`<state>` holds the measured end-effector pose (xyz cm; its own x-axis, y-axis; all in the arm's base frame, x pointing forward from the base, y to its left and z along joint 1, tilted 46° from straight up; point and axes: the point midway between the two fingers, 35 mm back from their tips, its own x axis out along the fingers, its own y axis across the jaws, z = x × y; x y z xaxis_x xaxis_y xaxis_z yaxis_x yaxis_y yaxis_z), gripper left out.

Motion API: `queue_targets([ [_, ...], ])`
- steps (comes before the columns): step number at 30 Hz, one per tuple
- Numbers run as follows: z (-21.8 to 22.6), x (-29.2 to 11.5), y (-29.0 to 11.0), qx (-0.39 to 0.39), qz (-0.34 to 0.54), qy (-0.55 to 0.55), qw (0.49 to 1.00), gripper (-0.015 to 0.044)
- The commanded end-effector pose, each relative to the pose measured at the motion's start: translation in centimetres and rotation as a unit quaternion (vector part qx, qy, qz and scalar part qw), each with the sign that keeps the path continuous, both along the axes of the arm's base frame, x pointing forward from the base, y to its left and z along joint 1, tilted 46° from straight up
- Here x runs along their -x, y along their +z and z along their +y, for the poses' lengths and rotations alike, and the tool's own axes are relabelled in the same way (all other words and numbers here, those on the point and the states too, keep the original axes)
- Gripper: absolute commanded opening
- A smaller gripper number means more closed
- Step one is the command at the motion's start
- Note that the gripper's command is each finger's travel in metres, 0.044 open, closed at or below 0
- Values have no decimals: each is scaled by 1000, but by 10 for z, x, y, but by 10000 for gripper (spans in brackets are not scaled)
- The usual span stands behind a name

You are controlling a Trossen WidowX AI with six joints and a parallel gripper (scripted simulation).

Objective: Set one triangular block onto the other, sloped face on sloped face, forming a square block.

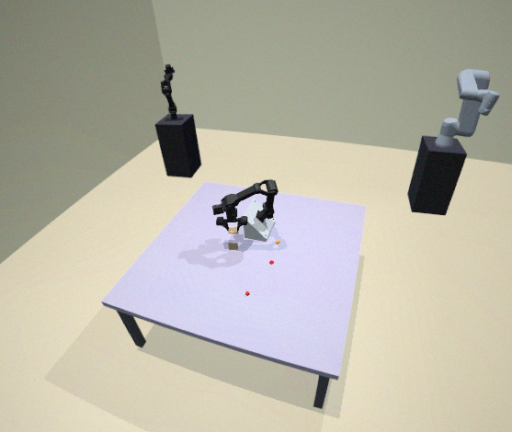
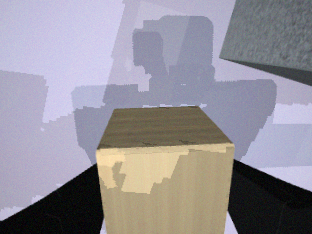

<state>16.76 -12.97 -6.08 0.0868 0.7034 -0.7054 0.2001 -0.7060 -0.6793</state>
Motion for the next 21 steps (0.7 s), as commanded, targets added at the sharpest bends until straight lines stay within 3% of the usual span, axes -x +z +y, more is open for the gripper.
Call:
queue_targets([
  [1, 8, -3, -4, -1, -1, -4, 1000, 0],
  [21, 24, -20, -24, -3, -2, -4, 1000, 0],
])
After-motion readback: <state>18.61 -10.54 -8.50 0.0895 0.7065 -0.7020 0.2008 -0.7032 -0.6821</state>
